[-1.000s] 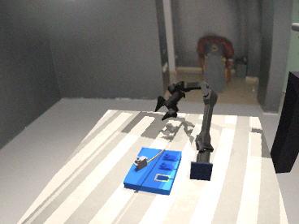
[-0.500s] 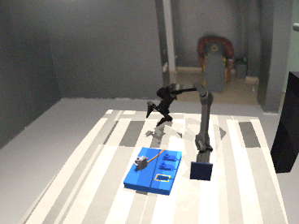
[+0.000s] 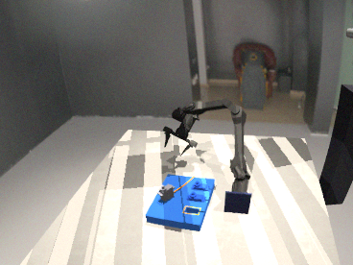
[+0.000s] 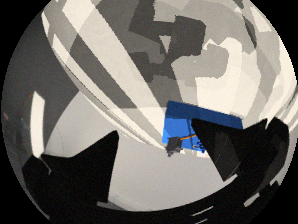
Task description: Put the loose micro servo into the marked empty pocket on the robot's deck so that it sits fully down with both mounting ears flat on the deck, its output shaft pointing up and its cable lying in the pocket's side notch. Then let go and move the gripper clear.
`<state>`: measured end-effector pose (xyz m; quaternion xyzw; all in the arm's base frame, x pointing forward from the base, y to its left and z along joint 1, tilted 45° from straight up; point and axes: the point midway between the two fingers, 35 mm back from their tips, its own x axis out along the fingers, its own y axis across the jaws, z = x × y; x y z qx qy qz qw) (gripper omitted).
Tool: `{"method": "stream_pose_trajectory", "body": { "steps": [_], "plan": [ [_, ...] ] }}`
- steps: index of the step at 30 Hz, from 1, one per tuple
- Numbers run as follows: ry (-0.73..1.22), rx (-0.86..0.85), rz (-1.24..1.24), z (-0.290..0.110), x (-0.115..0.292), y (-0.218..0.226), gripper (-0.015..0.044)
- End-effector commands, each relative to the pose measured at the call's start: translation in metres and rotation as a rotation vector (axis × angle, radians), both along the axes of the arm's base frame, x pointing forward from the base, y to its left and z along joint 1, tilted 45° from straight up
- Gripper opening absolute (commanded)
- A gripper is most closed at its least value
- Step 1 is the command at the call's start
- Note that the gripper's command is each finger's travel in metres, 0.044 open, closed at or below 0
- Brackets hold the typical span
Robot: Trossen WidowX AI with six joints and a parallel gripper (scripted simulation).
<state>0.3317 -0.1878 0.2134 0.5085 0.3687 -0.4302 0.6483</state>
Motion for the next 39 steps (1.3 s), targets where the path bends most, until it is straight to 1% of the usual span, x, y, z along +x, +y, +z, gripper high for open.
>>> {"method": "stream_pose_trajectory", "body": {
  "steps": [1, 20, 39],
  "plan": [
    [0.085, -0.026, 0.103, -0.018, 0.005, 0.012, 0.0440],
    [0.378, -0.151, 0.560, -0.070, 0.020, 0.066, 0.0440],
    [0.688, -0.287, 1.071, -0.114, 0.020, 0.120, 0.0440]
  ]
}}
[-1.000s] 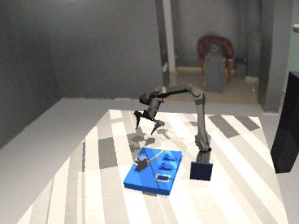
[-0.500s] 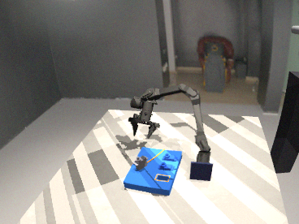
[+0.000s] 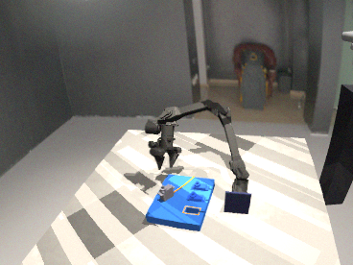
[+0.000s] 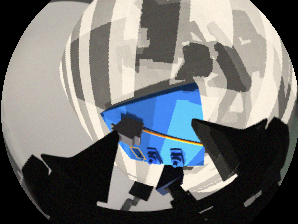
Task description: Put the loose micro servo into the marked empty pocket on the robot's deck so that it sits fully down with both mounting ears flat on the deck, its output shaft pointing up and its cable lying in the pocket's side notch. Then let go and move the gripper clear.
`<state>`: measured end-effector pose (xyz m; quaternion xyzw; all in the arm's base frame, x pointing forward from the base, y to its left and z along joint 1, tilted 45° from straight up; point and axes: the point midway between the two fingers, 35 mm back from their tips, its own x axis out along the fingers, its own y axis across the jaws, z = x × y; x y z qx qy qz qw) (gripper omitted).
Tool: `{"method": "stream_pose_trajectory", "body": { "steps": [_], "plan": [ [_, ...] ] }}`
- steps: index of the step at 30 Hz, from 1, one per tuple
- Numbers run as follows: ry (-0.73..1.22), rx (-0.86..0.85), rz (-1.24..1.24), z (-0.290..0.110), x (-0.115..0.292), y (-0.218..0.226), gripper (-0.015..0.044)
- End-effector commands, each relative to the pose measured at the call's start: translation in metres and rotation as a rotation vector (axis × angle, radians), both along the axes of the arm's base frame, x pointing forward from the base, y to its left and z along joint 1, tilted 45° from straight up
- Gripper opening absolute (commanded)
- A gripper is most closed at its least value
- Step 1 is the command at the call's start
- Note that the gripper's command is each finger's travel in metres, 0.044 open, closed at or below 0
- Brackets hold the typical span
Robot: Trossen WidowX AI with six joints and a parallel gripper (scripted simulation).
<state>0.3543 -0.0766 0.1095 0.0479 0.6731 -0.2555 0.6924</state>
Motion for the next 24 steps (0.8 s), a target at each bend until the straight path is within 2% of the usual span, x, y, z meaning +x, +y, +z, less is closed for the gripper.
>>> {"method": "stream_pose_trajectory", "body": {
  "steps": [1, 24],
  "plan": [
    [0.090, -0.032, 0.127, -0.013, -0.003, 0.012, 0.0440],
    [0.492, -0.191, 0.756, -0.051, -0.016, 0.070, 0.0440]
  ]
}}
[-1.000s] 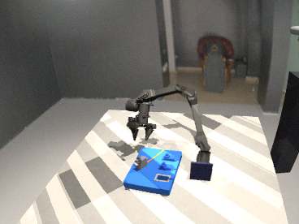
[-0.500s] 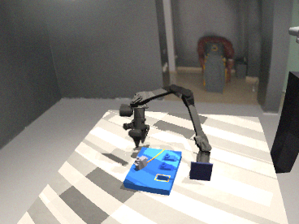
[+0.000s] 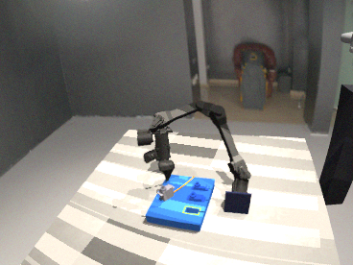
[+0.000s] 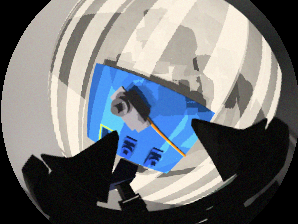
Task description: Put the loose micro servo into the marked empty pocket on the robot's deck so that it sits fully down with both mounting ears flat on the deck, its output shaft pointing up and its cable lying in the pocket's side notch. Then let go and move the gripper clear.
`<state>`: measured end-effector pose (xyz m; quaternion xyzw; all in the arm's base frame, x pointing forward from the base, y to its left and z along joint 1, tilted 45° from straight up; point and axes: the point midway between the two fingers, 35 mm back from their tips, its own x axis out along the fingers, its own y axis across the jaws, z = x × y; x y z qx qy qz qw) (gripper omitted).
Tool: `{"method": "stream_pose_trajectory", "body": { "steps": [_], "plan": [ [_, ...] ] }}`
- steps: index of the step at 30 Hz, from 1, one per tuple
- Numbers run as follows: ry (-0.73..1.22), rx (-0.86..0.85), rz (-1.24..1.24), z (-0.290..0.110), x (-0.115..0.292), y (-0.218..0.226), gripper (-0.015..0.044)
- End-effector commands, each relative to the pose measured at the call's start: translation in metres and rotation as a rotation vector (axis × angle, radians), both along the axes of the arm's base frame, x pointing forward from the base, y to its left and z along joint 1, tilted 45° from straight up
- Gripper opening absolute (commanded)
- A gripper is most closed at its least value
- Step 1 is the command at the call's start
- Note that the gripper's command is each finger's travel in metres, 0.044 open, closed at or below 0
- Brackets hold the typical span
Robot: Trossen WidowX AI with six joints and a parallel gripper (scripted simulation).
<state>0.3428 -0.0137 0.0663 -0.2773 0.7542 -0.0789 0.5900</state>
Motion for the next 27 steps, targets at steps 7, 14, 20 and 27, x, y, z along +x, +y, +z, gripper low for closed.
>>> {"method": "stream_pose_trajectory", "body": {
  "steps": [7, 14, 20, 27],
  "plan": [
    [0.205, -0.083, 0.281, -0.017, -0.010, 0.023, 0.0440],
    [0.314, -0.132, 0.436, -0.023, -0.014, 0.036, 0.0440],
    [0.316, -0.133, 0.440, -0.023, -0.015, 0.037, 0.0440],
    [0.316, -0.134, 0.440, -0.037, -0.017, 0.023, 0.0440]
  ]
}}
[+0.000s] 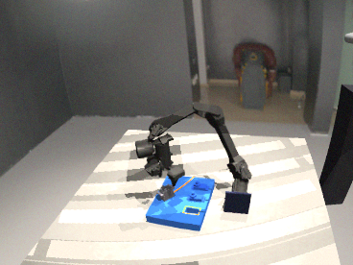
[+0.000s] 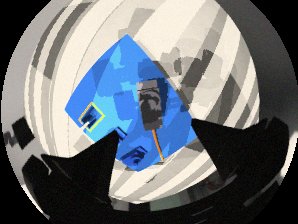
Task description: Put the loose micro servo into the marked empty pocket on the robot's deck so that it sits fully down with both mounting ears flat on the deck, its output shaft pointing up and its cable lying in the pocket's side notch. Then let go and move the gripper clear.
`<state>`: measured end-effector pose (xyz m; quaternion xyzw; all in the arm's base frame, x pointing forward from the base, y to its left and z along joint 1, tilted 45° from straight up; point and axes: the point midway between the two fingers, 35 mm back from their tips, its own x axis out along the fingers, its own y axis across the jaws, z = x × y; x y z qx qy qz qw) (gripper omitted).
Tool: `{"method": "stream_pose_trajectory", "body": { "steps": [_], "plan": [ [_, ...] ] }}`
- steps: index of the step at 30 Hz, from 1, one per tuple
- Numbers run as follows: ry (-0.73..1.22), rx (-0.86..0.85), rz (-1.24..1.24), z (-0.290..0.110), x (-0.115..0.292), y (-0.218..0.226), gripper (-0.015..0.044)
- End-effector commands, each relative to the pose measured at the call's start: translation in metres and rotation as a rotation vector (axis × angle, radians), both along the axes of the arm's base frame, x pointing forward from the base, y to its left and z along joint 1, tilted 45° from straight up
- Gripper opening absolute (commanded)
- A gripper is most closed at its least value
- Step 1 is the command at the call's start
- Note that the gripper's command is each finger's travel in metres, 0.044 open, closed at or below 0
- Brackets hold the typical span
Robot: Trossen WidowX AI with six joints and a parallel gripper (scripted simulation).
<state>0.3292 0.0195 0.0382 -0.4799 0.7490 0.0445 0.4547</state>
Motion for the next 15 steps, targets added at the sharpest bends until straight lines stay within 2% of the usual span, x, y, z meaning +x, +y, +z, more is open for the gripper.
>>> {"method": "stream_pose_trajectory", "body": {
  "steps": [1, 15],
  "plan": [
    [0.013, -0.006, 0.002, -0.012, -0.004, -0.012, 0.0440],
    [0.013, -0.007, 0.002, -0.023, -0.006, -0.023, 0.0440]
  ]
}}
